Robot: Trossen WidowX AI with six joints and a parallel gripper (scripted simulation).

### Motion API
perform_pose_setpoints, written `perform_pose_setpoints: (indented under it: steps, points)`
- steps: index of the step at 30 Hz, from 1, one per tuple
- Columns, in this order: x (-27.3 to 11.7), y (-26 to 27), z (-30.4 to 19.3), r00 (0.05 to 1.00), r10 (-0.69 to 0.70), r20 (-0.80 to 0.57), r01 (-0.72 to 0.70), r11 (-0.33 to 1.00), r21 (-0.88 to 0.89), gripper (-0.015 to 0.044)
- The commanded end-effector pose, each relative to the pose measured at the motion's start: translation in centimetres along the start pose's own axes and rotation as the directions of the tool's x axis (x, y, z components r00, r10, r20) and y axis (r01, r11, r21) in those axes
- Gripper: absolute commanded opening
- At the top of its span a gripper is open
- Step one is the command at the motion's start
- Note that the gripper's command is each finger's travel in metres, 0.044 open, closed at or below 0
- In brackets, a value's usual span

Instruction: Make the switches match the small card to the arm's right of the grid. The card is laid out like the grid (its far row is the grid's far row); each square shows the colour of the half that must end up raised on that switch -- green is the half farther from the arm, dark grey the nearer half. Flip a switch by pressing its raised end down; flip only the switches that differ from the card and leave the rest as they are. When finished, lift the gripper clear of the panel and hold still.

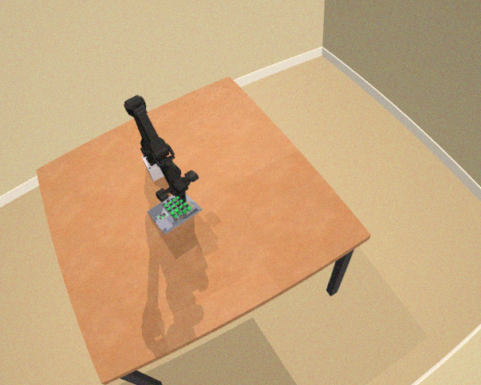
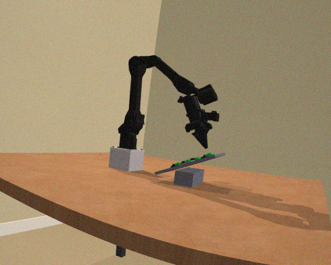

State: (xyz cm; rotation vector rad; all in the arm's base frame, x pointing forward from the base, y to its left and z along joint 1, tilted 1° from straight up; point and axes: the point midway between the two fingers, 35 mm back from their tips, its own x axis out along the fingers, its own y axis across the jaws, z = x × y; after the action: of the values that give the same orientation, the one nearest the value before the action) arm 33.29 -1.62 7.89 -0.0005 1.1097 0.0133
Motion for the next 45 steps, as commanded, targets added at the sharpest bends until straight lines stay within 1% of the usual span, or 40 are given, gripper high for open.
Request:
perform_pose_setpoints:
  steps: [1, 12, 45]
  points:
    - [0.7, 0.0, -0.3, 1.0, -0.003, -0.013, 0.003, 1.0, 0.005, 0.0]
    - [2.0, 0.0, -0.3, 1.0, -0.003, -0.013, 0.003, 1.0, 0.005, 0.0]
    - [2.0, 0.0, -0.3, 1.0, -0.003, -0.013, 0.003, 1.0, 0.005, 0.0]
